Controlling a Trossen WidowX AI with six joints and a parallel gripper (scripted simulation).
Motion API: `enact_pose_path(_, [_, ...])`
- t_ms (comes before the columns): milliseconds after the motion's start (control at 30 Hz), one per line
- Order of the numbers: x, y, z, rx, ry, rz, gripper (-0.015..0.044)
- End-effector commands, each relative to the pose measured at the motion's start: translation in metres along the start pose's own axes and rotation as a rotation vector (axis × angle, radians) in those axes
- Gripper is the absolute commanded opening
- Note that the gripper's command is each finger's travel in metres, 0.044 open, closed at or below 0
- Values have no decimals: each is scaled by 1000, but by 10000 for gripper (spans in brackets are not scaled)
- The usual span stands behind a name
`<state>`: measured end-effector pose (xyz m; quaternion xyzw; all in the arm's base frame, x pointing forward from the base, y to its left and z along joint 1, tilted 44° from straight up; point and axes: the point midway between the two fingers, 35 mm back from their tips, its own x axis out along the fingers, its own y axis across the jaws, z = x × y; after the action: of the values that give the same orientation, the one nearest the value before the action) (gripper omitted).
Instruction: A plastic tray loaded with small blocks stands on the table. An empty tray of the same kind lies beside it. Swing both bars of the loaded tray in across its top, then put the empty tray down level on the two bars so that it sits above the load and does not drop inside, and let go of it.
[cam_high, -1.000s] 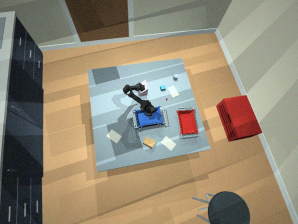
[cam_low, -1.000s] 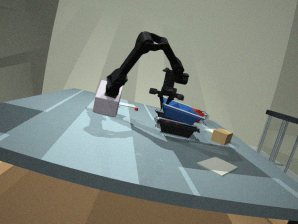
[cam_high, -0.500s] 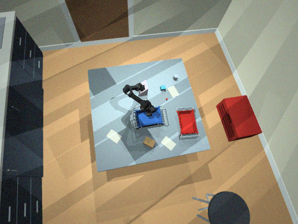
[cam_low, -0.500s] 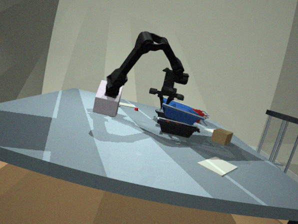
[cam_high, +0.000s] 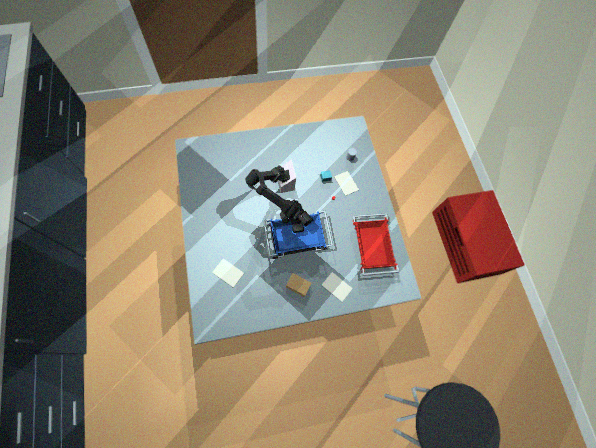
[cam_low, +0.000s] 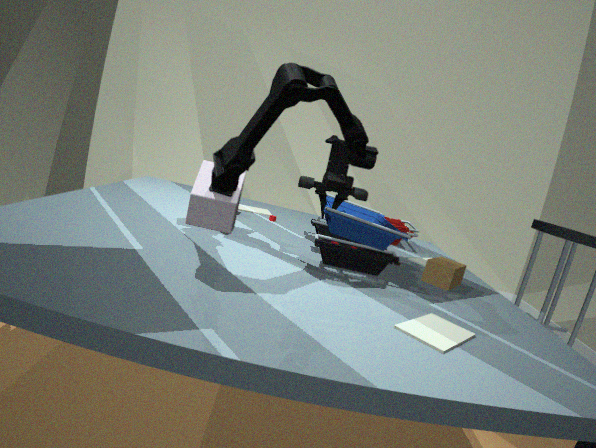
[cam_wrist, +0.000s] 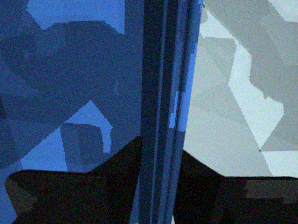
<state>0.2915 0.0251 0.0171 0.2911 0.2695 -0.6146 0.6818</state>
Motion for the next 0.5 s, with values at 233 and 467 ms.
enact_pose_path(233, [14,-6,2,-5,-2,-20,0])
enact_pose_path(467, [14,-6,2,-5,-2,-20,0])
